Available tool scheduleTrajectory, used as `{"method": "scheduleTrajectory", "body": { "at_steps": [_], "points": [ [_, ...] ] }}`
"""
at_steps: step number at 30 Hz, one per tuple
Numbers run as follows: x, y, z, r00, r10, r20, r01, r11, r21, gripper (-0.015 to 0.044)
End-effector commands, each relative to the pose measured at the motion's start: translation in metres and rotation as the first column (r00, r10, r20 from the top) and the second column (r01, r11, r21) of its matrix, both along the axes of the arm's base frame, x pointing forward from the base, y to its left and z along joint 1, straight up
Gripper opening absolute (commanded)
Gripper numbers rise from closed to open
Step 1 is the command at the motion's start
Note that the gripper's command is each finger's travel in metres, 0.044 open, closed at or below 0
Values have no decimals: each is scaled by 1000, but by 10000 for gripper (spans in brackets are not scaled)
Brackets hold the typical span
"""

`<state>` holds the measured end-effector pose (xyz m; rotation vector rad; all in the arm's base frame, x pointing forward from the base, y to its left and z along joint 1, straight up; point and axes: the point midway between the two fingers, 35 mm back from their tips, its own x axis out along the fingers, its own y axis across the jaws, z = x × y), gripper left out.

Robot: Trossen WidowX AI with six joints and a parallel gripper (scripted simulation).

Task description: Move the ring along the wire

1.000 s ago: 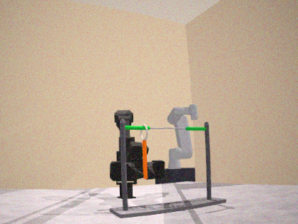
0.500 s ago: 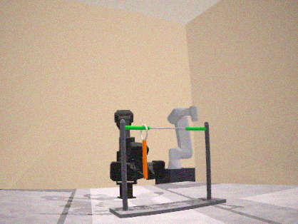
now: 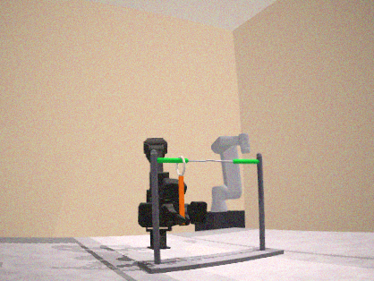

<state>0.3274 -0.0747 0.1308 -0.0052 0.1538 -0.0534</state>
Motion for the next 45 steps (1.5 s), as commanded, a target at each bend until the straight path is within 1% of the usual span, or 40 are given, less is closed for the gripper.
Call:
{"method": "scheduleTrajectory", "body": {
  "at_steps": [1, 16, 38, 45],
  "points": [
    [0, 0, 0, 1000, 0, 0, 0, 1000, 0, -150],
    [0, 1, 15, 1000, 1, 1, -1, 1000, 5, -150],
    [0, 1, 15, 1000, 1, 1, -1, 1000, 5, -150],
    [0, 7, 15, 1000, 1, 0, -1, 1000, 5, -150]
  ]
}}
